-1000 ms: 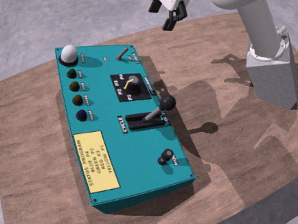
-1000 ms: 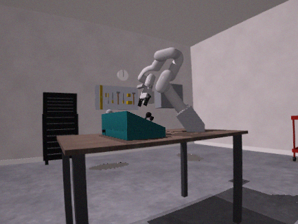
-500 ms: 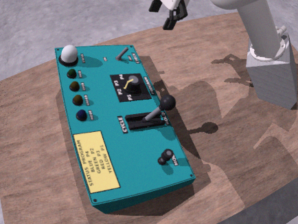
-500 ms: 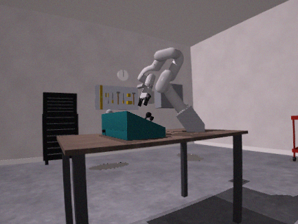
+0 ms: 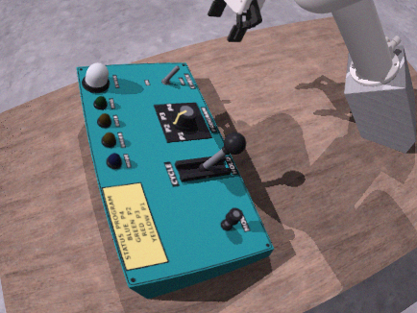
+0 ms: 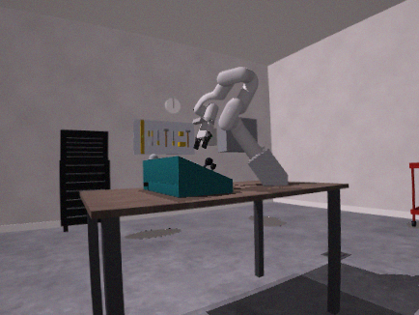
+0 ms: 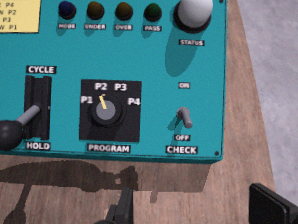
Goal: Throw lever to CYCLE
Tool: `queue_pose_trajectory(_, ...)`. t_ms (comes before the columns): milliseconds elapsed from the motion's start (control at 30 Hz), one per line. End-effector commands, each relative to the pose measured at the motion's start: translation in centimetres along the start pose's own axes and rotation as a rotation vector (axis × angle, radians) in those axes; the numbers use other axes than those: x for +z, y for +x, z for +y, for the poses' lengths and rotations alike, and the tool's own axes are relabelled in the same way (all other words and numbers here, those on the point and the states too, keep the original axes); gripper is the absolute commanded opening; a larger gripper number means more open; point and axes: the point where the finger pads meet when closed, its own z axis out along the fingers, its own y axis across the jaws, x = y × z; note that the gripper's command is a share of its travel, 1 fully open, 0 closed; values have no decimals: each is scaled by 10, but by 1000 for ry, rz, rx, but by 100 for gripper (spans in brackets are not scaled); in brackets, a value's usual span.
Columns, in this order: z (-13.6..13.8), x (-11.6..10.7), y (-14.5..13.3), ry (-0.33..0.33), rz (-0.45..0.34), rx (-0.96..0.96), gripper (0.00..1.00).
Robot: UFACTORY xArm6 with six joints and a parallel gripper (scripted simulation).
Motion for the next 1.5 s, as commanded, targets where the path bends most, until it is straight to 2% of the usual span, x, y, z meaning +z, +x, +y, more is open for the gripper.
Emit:
queue_pose_trajectory(0, 0, 1, 5, -3, 14, -3, 100)
queue_pose_trajectory(133, 0, 7, 21, -9, 56, -5, 100)
queue_pose_trajectory(267, -6, 19, 58, -18, 150, 4, 100)
queue_pose_trajectory(433, -9, 22, 69, -19, 177, 11, 100)
queue_pose_trajectory(467, -13, 26, 81, -19, 203, 21, 100)
queue_pose_trajectory(600, -13, 26, 81, -19, 203, 21, 100)
queue_pose_trajectory(667, -25, 31, 105, -16, 248, 47, 100)
queue_pose_trajectory(767, -25, 31, 105, -16, 248, 47, 100)
queue_pose_trajectory(800, -32, 34, 116, -12, 266, 63, 100)
queue_pose_trajectory(967, -40, 36, 126, -8, 280, 81, 100)
queue_pose_trajectory(1000, -50, 38, 135, -2, 288, 99, 100)
queue_pose_trajectory(1200, -61, 40, 142, 4, 290, 116, 100)
queue_pose_trajectory(1233, -72, 42, 147, 10, 287, 133, 100)
queue_pose_trajectory(1300, -72, 42, 147, 10, 287, 133, 100)
queue_pose_trajectory(1333, -84, 43, 151, 16, 278, 147, 100)
queue_pose_trajectory(1400, -84, 43, 151, 16, 278, 147, 100)
queue_pose_trajectory(1433, -97, 44, 152, 22, 264, 158, 100)
queue_pose_trajectory(1467, -97, 44, 152, 22, 264, 158, 100)
